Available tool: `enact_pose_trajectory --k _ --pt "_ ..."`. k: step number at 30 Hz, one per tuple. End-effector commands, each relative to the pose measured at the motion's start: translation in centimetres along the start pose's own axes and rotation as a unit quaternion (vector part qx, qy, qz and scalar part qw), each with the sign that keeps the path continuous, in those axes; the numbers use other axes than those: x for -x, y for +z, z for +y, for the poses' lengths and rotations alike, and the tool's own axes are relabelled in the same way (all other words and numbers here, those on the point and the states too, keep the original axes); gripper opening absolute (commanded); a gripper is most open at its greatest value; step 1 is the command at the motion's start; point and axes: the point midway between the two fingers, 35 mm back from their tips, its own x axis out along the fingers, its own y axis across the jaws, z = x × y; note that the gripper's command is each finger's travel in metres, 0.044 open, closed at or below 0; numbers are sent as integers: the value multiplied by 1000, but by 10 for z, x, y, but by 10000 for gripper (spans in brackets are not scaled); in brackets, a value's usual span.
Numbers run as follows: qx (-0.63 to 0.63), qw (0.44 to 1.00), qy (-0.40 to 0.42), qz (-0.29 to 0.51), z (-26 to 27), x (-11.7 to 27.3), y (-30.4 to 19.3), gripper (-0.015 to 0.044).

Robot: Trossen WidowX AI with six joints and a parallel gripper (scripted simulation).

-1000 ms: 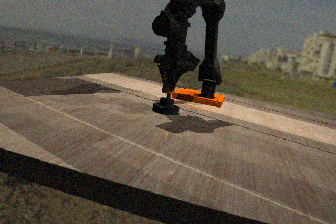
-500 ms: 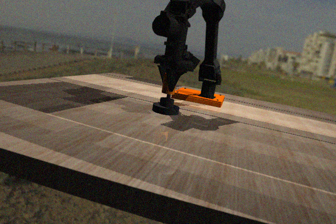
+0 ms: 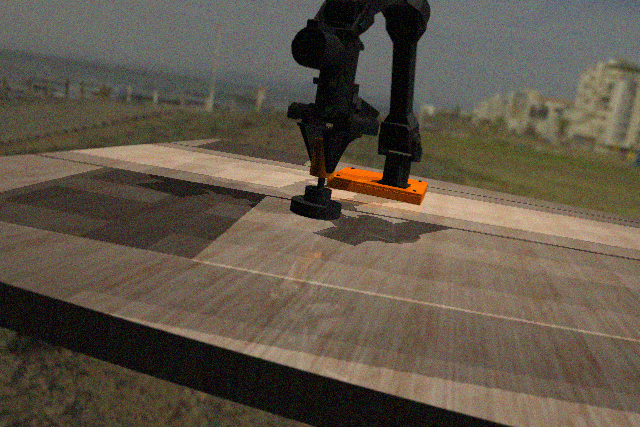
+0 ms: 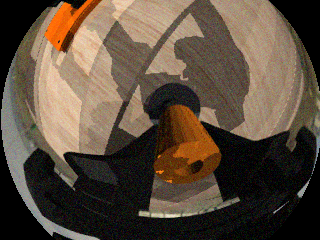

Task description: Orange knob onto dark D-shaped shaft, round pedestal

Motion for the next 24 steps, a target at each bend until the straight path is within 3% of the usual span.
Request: enact_pose_trajectory --k 1,24 --pt "8 1000 -2 0 -1 0 0 0" --pt "8 1000 -2 0 -1 0 -1 0"
